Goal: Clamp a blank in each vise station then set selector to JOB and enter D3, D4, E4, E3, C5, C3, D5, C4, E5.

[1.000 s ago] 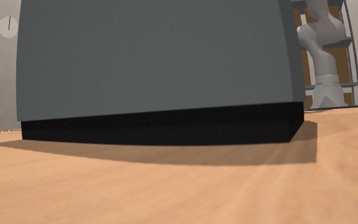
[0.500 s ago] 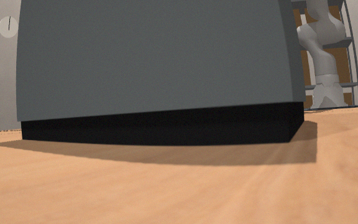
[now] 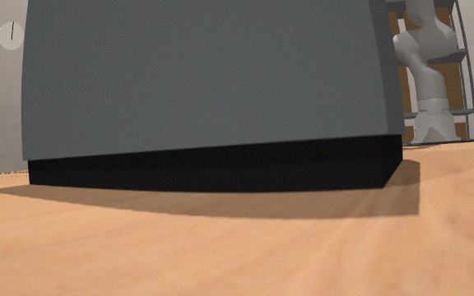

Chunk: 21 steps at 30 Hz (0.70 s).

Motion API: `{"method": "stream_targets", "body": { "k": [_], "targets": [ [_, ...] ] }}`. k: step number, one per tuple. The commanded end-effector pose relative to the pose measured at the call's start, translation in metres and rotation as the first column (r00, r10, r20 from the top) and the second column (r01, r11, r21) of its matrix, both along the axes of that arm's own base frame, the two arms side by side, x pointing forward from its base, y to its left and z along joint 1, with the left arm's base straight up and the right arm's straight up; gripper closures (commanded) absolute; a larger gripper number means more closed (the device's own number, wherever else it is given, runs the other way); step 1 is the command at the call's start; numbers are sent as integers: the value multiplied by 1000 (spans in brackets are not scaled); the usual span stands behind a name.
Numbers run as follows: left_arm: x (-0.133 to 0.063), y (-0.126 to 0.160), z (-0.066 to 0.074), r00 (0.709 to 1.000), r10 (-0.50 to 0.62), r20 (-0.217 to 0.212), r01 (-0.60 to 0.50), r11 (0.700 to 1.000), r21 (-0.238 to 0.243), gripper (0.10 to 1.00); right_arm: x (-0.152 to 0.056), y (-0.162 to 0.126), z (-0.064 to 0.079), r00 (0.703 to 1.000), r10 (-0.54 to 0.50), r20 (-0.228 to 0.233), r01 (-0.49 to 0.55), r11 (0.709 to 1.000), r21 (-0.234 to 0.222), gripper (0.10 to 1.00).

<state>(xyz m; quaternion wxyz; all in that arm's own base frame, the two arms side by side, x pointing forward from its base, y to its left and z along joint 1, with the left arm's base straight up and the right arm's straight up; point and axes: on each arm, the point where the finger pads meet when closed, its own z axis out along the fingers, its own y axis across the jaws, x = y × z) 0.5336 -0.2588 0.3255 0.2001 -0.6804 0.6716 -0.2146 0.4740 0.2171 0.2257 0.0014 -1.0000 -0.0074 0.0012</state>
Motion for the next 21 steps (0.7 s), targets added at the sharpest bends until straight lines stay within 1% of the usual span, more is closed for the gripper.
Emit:
{"method": "stream_targets", "body": {
  "k": [1,13,17,21],
  "targets": [
    [0,0,0,1000,0,0,0,1000,0,98,1,0,2,1000,-23,2,23,1000,-2,999],
    [0,0,0,1000,0,0,0,1000,0,98,1,0,0,1000,-27,2,27,1000,-2,999],
    [0,0,0,1000,0,0,0,1000,0,98,1,0,-5,999,-36,2,36,999,-3,999],
    [0,0,0,1000,0,0,0,1000,0,98,1,0,-15,999,-36,2,36,999,-3,999]
  ]
}}
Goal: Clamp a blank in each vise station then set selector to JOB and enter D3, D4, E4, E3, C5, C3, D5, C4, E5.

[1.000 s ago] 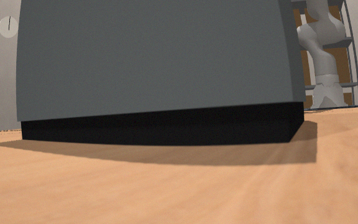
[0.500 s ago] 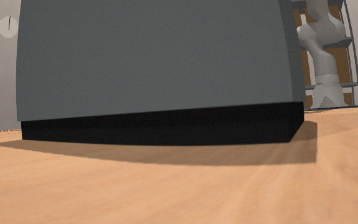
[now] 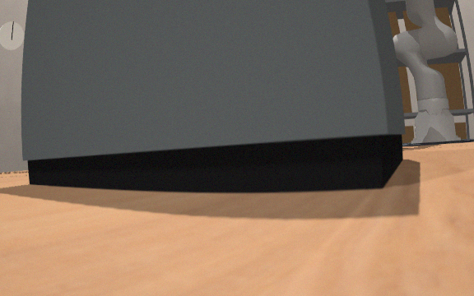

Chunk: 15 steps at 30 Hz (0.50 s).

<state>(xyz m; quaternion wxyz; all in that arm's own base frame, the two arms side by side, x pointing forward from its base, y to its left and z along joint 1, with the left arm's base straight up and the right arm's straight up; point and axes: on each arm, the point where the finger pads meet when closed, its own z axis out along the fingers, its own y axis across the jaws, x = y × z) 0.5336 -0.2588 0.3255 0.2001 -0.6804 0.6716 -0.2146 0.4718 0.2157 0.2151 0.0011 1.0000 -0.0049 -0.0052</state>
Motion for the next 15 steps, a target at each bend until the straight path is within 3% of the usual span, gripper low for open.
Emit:
{"method": "stream_targets", "body": {
  "k": [1,4,15],
  "targets": [
    [0,0,0,1000,0,0,0,1000,0,98,3,1,-8,1000,-11,10,11,1000,2,999],
    [0,0,0,1000,0,0,0,1000,0,98,3,1,-11,1000,-11,10,11,1000,2,999],
    [0,0,0,1000,0,0,0,1000,0,98,4,2,-50,1000,-11,10,11,1000,2,999]
  ]
}}
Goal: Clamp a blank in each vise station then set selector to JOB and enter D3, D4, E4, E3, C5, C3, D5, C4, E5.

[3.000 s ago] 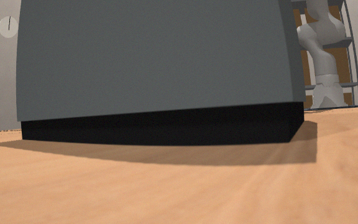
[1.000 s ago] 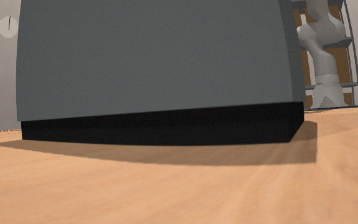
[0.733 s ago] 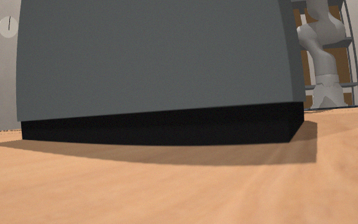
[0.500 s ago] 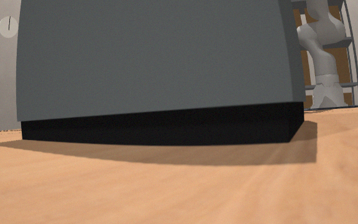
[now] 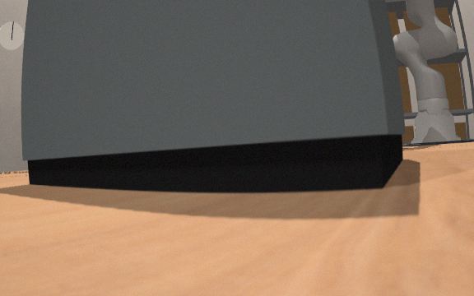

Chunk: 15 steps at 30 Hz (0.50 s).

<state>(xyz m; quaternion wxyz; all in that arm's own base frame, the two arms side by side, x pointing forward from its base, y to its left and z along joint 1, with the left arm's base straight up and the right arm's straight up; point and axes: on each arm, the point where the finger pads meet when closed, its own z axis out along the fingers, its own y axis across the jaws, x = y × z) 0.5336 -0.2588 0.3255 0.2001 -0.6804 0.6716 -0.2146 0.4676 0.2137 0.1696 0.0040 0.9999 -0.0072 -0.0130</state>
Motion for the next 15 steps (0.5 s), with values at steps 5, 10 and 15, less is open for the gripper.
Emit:
{"method": "stream_targets", "body": {
  "k": [5,10,15],
  "targets": [
    [0,0,0,1000,0,0,0,1000,0,98,8,4,-13,1000,-7,26,7,1000,8,999],
    [0,0,0,1000,0,0,0,1000,0,98,8,4,-18,1000,-7,26,7,1000,8,999],
    [0,0,0,1000,0,0,0,1000,0,98,8,4,-19,1000,-7,26,7,1000,8,999]
  ]
}}
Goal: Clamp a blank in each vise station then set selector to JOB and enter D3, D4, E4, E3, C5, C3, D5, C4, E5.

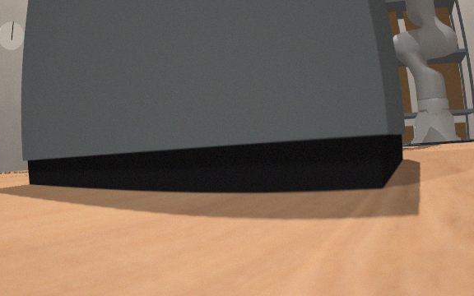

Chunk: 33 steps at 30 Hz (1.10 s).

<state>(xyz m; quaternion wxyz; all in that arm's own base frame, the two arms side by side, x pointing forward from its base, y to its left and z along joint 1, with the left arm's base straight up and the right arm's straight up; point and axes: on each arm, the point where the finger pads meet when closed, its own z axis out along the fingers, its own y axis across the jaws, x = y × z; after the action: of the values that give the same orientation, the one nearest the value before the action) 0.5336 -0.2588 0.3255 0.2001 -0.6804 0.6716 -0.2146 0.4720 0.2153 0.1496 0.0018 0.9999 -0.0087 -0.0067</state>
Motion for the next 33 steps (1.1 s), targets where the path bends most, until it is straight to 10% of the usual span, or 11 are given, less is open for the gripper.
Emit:
{"method": "stream_targets", "body": {
  "k": [1,33],
  "targets": [
    [0,0,0,1000,0,0,0,1000,0,98,4,2,2,1000,-4,13,4,1000,3,999],
    [0,0,0,1000,0,0,0,1000,0,98,6,5,-4,1000,6,13,-6,1000,3,999]
  ]
}}
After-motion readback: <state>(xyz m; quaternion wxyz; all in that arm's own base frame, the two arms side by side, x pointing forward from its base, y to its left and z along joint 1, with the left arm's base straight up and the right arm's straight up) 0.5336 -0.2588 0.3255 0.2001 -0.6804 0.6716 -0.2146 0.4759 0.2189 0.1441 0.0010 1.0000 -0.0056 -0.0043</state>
